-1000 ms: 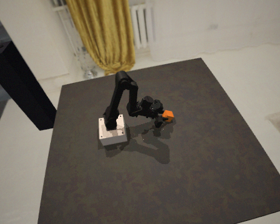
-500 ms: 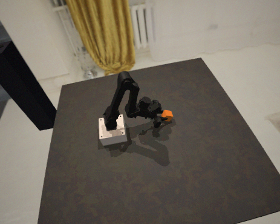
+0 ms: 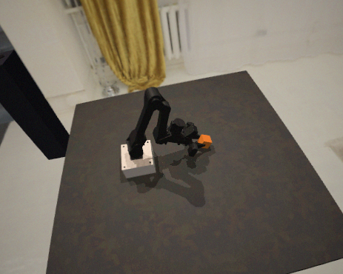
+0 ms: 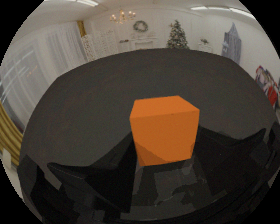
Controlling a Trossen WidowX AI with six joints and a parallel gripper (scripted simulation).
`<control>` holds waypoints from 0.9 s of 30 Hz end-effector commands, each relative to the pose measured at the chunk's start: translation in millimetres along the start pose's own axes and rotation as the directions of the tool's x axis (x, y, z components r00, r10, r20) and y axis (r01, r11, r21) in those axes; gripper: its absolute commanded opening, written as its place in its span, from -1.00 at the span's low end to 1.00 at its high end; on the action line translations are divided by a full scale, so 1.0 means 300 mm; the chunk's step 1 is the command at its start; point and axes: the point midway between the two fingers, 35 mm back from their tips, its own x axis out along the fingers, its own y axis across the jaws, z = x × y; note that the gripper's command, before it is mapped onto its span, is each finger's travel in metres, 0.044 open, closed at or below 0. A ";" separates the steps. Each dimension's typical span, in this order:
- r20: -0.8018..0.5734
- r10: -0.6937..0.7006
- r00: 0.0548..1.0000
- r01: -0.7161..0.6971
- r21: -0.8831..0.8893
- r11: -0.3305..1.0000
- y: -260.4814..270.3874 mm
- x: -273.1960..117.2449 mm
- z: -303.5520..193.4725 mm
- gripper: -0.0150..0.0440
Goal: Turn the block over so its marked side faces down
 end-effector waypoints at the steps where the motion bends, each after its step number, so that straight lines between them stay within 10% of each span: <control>1: 0.007 -0.004 1.000 0.004 -0.003 1.000 -0.002 -0.001 0.005 0.58; 6: 0.007 -0.004 1.000 0.004 -0.003 1.000 -0.002 -0.001 0.005 1.00; 27: 0.007 -0.004 1.000 0.004 -0.003 1.000 -0.002 -0.001 0.005 1.00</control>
